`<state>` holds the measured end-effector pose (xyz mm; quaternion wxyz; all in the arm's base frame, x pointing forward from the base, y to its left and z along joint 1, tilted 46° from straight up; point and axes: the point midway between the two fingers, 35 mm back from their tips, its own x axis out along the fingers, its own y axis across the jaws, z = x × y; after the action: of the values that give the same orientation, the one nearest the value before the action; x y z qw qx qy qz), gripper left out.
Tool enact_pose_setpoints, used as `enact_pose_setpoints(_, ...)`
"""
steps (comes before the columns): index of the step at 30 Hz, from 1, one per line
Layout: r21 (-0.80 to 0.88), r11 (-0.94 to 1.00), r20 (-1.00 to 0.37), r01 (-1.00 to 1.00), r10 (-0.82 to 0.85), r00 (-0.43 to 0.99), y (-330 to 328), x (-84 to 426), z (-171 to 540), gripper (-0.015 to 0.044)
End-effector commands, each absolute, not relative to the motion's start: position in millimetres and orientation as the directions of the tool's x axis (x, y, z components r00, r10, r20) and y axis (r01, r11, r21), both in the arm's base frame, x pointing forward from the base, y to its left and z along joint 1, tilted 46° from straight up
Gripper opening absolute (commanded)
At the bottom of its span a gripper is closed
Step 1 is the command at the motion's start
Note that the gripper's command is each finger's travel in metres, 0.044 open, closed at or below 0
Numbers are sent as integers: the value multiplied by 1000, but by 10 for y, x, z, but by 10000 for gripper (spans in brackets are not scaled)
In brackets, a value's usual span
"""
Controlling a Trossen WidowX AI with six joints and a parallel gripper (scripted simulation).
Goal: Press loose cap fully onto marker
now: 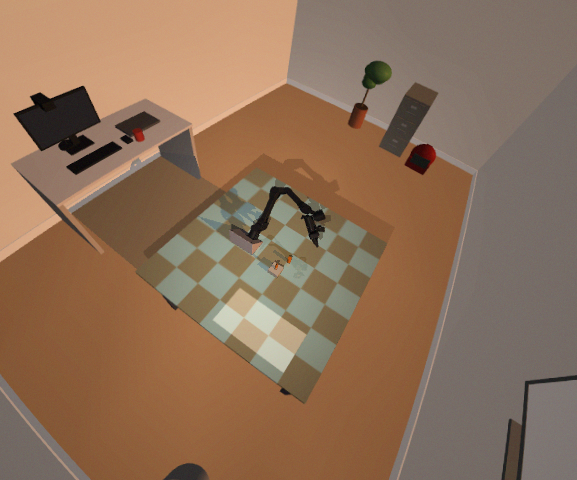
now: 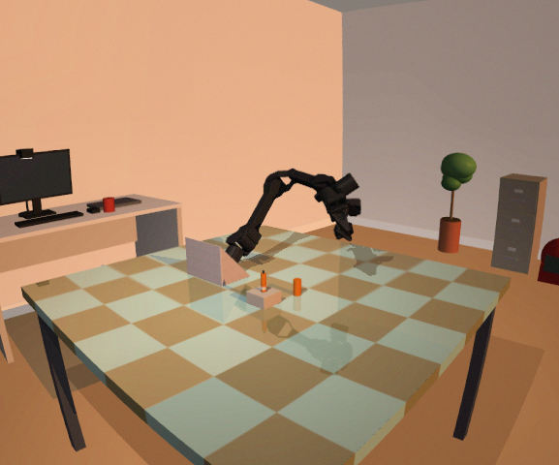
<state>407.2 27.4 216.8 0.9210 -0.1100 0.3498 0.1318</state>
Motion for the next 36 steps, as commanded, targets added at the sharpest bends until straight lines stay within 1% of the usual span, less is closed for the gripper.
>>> enact_pose_setpoints(1,2,906,-828,-423,239,507,120,3924,1644,233)
enact_pose_setpoints(3,95,884,-875,-459,294,384,49,3800,1419,233)
enact_pose_setpoints(6,269,838,-896,-475,399,197,-47,3575,1149,233)
enact_pose_setpoints(9,511,748,-826,-424,564,1,-153,3280,946,233)
enact_pose_setpoints(11,645,673,-740,-362,669,-74,-205,3139,906,233)
enact_pose_setpoints(13,688,643,-703,-336,705,-91,-223,3099,904,233)
enact_pose_setpoints(21,688,643,-703,-336,705,-91,-209,3098,890,233)
enact_pose_setpoints(25,689,642,-702,-336,706,-91,11,3070,673,233)
enact_pose_setpoints(36,689,642,-702,-337,706,-91,129,3071,536,233)
